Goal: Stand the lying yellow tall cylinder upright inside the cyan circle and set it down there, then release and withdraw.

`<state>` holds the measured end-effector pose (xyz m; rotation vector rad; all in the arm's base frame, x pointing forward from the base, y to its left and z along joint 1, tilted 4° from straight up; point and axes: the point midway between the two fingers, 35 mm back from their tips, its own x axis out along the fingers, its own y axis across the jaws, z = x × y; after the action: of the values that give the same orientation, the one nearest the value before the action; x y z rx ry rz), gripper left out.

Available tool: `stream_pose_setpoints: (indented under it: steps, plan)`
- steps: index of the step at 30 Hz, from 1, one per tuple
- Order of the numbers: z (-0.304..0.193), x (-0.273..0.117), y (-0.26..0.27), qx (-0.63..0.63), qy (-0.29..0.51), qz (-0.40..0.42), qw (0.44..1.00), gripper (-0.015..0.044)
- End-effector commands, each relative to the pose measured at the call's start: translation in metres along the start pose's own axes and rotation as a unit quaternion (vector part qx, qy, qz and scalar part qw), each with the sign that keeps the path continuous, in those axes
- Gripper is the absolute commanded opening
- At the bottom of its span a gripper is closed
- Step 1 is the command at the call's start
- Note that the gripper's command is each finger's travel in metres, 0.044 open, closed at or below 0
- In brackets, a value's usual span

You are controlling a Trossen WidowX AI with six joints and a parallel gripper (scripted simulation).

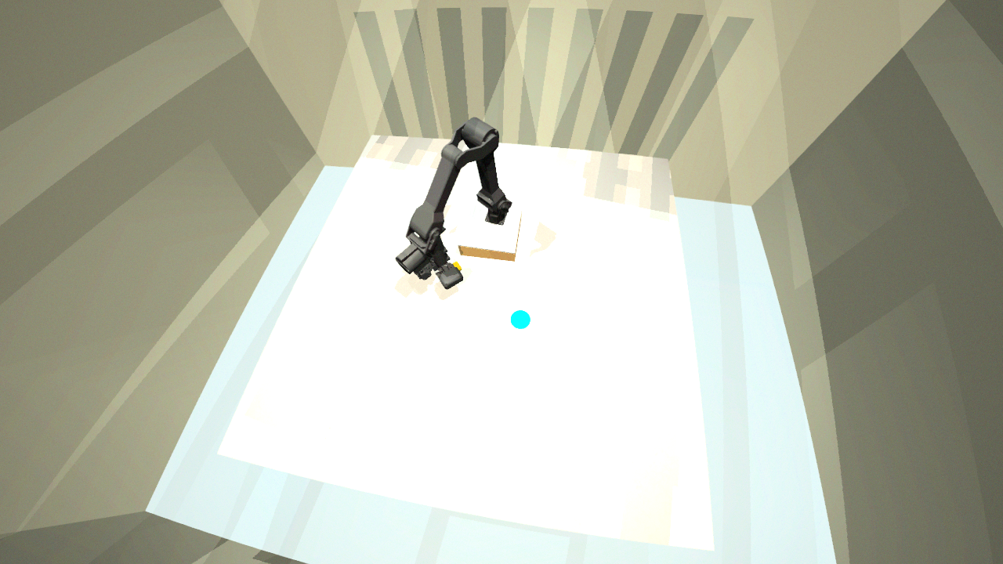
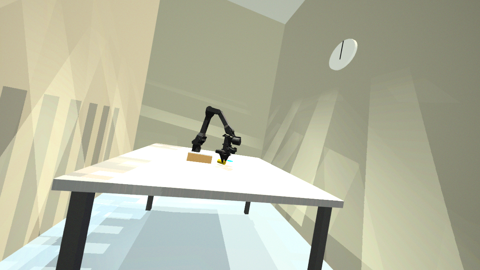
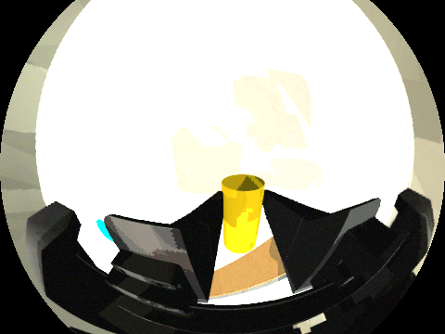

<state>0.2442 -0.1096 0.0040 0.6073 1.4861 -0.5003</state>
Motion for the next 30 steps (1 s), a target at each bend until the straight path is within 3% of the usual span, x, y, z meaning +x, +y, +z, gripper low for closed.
stream_pose_setpoints:
  steps: [1, 30]
  plan:
    - [0.004, -0.015, 0.000, 0.000, -0.005, 0.000, 1.000, 0.0105]
    - [-0.001, -0.098, -0.001, 0.000, -0.005, -0.001, 1.000, 0.0105]
